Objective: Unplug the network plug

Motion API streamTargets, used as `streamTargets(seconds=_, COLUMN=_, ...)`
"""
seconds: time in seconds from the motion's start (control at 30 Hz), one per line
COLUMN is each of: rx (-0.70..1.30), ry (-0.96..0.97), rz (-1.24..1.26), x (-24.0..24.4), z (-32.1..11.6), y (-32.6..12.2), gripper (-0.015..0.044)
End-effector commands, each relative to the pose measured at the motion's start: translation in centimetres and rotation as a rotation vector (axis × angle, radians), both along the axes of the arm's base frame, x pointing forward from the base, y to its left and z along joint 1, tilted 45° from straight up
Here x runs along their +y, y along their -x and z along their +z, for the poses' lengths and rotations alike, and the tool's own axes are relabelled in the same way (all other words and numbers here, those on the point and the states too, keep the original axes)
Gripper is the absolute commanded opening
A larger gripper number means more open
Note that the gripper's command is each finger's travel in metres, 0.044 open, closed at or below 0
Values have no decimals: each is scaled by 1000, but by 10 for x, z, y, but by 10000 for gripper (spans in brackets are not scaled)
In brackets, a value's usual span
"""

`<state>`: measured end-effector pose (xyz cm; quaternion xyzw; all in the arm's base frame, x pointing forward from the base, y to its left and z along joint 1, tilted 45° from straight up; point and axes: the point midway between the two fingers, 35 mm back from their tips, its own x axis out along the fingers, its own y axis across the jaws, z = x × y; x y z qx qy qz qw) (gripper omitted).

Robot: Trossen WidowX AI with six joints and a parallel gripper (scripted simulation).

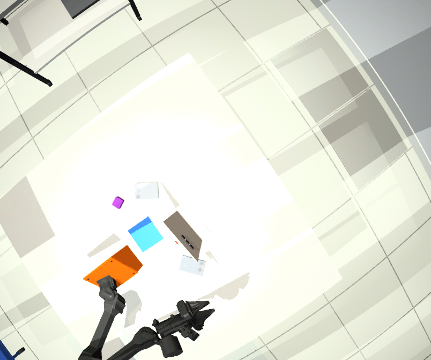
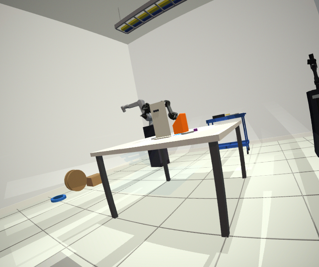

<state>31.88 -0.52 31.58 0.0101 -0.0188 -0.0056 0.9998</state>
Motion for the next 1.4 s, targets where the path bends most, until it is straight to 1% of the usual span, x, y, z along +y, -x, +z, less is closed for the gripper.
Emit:
streamTargets(seconds=0.0, rx=1, ry=-4, rz=2, x=1, z=-1, y=0, gripper=374)
streamTargets(seconds=0.27, rx=57, ry=-164, rz=100, x=31, z=-39, y=15, gripper=164)
streamTargets(seconds=0.3, rx=65, ry=-186, rz=113, x=35, z=-44, y=17, gripper=156)
streamTargets(seconds=0.83, rx=245, ry=-500, rz=278, x=87, z=-127, y=57, gripper=156)
streamTargets(seconds=1.23, rx=383, ry=-706, rz=371, x=114, z=-185, y=92, gripper=156)
streamTargets(seconds=1.37, rx=400, ry=-729, rz=379, x=117, z=-191, y=96, gripper=156)
